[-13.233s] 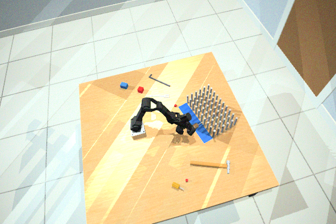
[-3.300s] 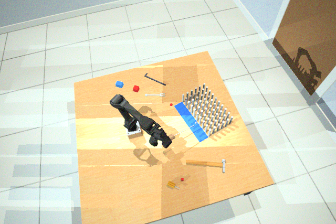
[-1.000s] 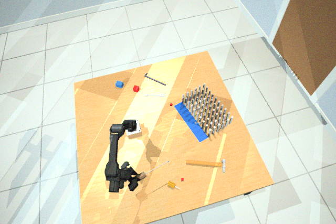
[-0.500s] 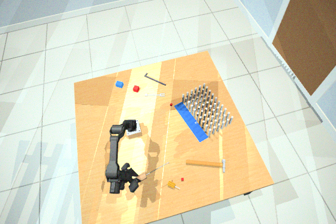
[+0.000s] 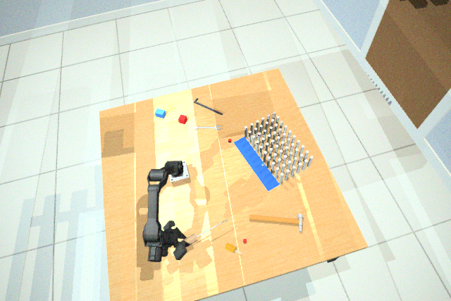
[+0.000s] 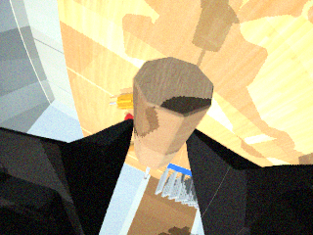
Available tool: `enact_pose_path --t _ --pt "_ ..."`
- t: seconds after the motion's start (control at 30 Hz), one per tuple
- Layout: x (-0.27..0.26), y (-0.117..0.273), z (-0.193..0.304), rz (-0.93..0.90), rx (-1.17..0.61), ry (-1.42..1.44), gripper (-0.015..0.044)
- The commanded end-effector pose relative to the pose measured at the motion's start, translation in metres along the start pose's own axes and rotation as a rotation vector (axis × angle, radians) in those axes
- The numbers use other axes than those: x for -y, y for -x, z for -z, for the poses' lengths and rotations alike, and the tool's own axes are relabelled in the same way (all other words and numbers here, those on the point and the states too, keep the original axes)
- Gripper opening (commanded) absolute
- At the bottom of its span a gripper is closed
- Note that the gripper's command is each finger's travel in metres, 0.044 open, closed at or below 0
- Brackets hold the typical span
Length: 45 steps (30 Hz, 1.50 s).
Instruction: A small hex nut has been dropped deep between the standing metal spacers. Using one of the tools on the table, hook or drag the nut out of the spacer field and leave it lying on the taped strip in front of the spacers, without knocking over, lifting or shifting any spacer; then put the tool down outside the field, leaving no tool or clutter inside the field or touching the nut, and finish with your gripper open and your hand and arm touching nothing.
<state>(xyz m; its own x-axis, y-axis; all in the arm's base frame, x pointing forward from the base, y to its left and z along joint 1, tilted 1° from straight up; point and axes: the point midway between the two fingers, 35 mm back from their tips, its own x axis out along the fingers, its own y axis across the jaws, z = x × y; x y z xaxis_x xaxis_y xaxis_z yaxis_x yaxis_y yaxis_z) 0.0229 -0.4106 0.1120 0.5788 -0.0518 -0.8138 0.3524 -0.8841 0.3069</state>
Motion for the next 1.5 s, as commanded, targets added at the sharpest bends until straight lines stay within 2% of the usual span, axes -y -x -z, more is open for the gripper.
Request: enact_pose_path --t 0.0,1.47 --pt "0.000 -0.004 -0.002 -0.004 -0.007 0.004 0.0000" --pt "0.013 -0.044 -0.030 -0.004 -0.007 0.004 0.0000"
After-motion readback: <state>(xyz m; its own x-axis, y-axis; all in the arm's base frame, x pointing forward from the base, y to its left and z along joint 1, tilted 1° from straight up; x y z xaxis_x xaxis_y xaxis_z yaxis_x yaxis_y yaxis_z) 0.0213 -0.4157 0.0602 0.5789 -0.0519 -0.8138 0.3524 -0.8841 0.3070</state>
